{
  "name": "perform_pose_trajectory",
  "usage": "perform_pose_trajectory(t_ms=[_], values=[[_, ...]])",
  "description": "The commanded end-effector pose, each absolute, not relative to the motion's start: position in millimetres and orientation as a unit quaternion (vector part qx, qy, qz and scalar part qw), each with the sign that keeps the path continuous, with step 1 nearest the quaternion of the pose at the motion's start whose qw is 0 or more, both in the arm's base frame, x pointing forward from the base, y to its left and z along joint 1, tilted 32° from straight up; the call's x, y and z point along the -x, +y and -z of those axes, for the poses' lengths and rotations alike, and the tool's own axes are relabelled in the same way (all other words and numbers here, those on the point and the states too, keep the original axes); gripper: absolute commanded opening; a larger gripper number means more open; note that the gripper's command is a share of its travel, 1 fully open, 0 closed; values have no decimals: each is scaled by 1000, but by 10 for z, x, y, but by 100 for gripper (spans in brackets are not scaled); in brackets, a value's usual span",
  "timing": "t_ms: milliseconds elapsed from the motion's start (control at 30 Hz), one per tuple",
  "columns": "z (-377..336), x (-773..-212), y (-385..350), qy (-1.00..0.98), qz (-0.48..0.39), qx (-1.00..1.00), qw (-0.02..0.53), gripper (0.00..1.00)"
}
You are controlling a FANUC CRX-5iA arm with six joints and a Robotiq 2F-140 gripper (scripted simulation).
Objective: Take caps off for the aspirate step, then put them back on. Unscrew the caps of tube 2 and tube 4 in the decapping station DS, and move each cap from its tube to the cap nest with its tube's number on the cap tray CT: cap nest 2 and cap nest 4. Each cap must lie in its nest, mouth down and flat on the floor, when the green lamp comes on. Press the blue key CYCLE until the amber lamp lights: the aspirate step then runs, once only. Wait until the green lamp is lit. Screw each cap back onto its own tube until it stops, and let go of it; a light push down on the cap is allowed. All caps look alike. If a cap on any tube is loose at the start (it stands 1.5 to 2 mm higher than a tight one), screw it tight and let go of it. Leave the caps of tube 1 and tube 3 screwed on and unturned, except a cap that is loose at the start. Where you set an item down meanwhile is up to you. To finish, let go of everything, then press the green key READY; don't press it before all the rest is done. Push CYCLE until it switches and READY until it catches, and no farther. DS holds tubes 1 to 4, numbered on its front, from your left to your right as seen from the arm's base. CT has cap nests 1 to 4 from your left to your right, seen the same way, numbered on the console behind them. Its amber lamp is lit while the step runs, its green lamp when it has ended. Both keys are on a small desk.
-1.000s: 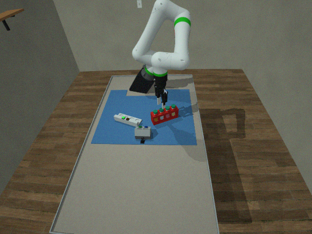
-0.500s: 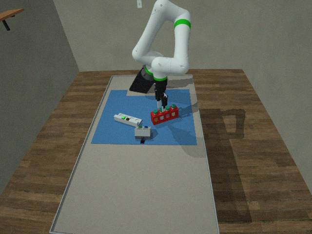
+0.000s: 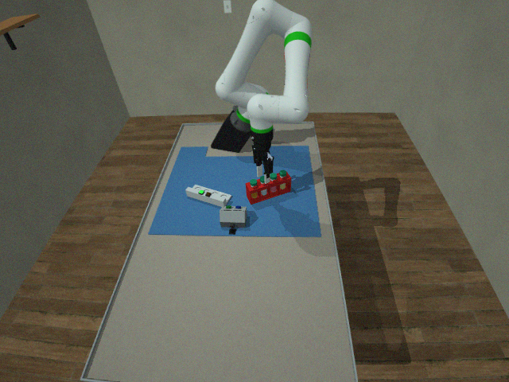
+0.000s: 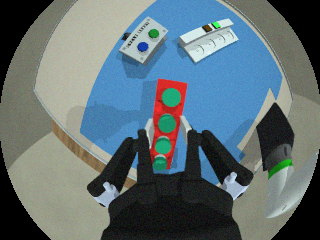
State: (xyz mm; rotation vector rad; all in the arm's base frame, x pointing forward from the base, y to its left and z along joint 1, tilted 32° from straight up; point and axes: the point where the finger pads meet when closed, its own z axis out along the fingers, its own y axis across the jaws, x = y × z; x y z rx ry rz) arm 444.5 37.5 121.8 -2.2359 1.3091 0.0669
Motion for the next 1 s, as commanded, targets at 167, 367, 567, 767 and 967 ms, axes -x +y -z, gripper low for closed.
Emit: perform_pose_trajectory(t_ms=[167,367,567,767,967], values=[[-1192,-4454,388,486,-25,830,271,35],[-1166,-4461,403,486,-25,830,271,35],[-1166,-4461,403,486,-25,830,271,0],[-1166,-4461,403,486,-25,830,271,0],[-1166,-4461,403,486,-25,830,271,0]])
